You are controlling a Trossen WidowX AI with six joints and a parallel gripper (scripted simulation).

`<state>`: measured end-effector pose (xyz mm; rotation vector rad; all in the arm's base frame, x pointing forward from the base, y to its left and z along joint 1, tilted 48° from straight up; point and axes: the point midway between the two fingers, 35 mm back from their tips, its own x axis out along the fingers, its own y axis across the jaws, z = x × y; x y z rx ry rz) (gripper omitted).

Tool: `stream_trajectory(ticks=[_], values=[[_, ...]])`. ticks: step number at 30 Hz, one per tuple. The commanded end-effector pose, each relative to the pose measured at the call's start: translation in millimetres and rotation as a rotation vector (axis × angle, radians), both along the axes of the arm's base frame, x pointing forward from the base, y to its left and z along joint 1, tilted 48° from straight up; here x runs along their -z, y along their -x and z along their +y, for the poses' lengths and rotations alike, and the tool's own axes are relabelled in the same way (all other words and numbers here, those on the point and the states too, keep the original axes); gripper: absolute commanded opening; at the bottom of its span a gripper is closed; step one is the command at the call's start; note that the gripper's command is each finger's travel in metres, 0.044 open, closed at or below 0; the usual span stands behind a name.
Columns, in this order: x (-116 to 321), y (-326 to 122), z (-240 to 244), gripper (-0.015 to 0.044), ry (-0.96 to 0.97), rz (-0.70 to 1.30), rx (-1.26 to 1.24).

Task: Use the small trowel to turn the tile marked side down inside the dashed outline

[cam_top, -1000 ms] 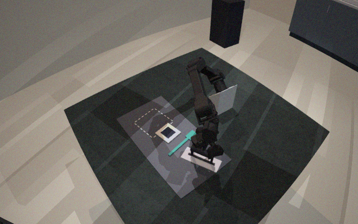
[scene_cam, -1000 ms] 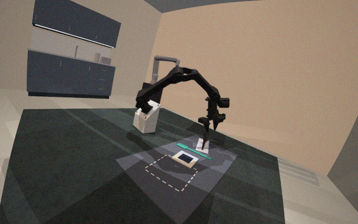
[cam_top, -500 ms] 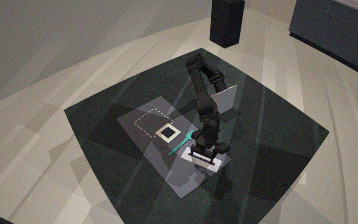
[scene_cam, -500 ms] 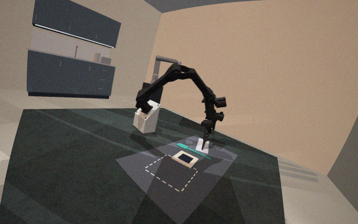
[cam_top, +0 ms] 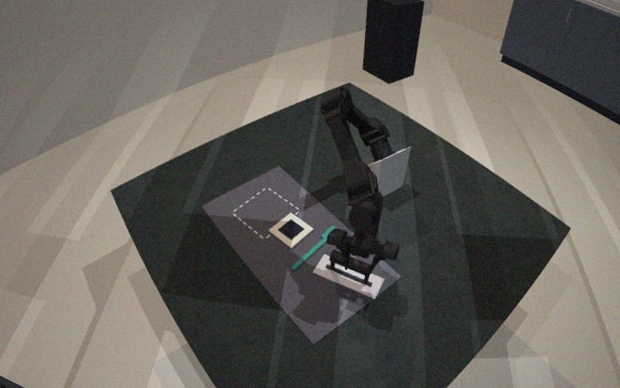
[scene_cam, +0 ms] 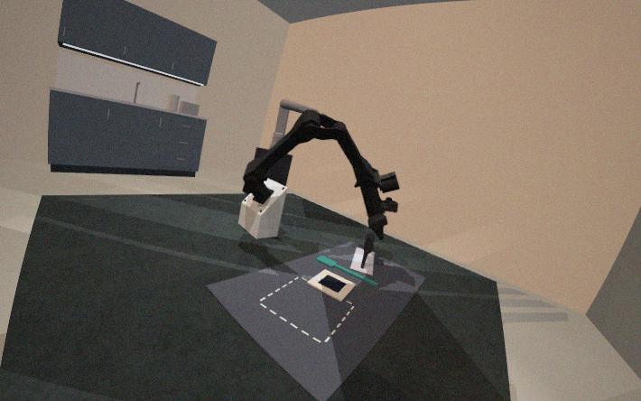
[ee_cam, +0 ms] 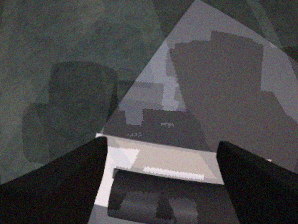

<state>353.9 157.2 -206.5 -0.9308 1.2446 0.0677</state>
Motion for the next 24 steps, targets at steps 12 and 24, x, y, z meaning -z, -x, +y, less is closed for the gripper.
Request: stream_trajectory(ticks=[12, 24], values=[[-10, 1, -5, 0.0300, 0.139, 0.070, -0.447], [-23, 8, -13, 0.0300, 0.280, 0.113, -0.785]])
